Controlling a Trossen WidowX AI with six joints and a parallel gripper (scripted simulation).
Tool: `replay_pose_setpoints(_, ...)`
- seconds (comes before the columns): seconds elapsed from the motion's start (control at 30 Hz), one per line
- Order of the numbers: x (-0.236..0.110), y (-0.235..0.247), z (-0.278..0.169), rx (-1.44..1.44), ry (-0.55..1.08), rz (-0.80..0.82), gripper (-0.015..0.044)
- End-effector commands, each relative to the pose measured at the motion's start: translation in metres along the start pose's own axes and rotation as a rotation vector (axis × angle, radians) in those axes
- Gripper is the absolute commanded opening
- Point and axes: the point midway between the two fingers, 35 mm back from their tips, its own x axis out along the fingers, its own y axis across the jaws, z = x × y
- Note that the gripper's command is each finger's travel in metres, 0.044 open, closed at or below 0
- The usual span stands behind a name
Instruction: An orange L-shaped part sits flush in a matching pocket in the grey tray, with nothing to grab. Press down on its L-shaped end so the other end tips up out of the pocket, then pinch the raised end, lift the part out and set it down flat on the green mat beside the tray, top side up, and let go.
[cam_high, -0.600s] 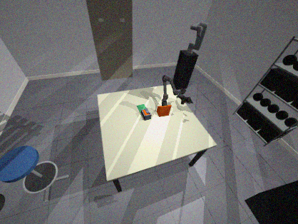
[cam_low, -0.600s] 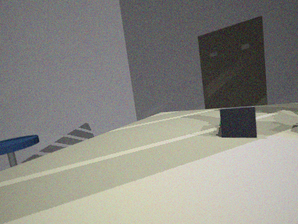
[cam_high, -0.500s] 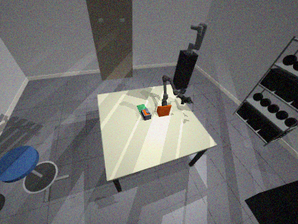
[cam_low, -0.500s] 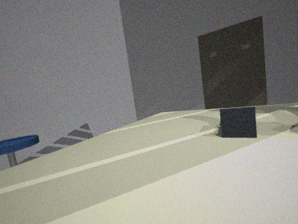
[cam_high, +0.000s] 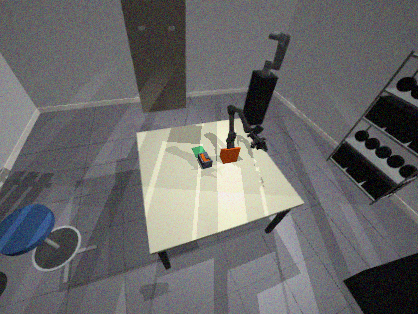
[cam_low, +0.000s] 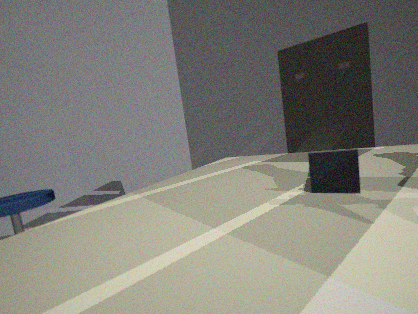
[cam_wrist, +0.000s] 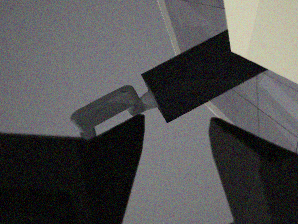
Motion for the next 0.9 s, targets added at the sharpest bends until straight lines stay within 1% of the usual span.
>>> replay_pose_setpoints(0.0,0.004,0.034,0.043,0.000,-0.149,0.042,0.0180)
replay_pose_setpoints(0.1,0.002,0.062,0.082,-0.042,-0.286,0.052,0.0180)
replay_pose_setpoints(0.2,-0.008,0.086,0.126,-0.062,-0.433,0.052,0.0180)
replay_pose_setpoints(0.37,-0.030,0.107,0.193,-0.095,-0.631,-0.033,0.0180)
replay_pose_setpoints(0.53,-0.065,0.111,0.264,-0.110,-0.793,-0.198,0.0180)
replay_pose_setpoints(0.67,-0.100,0.102,0.314,-0.136,-0.875,-0.397,0.0180)
replay_pose_setpoints(0.77,-0.131,0.089,0.347,-0.148,-0.893,-0.575,0.0180)
replay_pose_setpoints(0.87,-0.162,0.069,0.374,-0.136,-0.869,-0.741,0.0180)
